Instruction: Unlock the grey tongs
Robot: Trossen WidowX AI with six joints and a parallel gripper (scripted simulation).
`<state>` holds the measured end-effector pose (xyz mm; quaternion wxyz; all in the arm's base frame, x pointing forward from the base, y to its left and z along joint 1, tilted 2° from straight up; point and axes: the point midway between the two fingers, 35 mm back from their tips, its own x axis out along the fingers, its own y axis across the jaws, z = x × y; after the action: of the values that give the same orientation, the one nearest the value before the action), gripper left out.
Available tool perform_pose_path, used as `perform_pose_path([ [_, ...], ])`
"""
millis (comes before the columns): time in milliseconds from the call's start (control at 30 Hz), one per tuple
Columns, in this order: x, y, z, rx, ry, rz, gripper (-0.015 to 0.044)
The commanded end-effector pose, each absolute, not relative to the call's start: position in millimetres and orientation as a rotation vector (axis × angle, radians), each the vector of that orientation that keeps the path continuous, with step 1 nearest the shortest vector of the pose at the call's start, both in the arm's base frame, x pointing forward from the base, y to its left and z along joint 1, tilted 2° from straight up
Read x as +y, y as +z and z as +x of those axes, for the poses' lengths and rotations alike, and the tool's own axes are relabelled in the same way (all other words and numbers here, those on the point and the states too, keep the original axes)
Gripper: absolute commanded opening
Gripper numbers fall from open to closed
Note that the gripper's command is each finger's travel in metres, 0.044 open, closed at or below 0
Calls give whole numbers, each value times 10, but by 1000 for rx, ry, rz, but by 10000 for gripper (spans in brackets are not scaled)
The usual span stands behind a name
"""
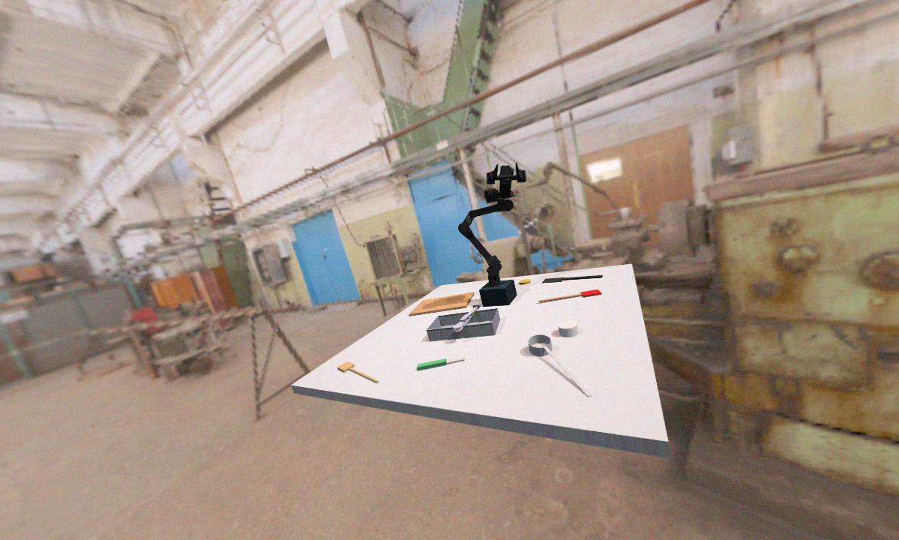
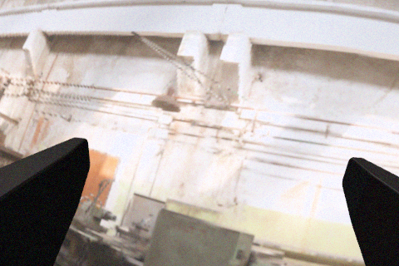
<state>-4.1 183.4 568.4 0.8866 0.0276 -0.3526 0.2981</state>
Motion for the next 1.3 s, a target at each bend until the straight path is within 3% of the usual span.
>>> perform_pose_path([
  [0,1838,5684,-37,-734,617,59,374],
  [167,2062,5648,-82,-769,612,-7,260],
  [467,2846,5332,98,-788,597,-248,260],
  [867,3300,4920,596,-723,556,-412,260],
  [1267,3835,3681,1752,-368,594,-704,260],
])
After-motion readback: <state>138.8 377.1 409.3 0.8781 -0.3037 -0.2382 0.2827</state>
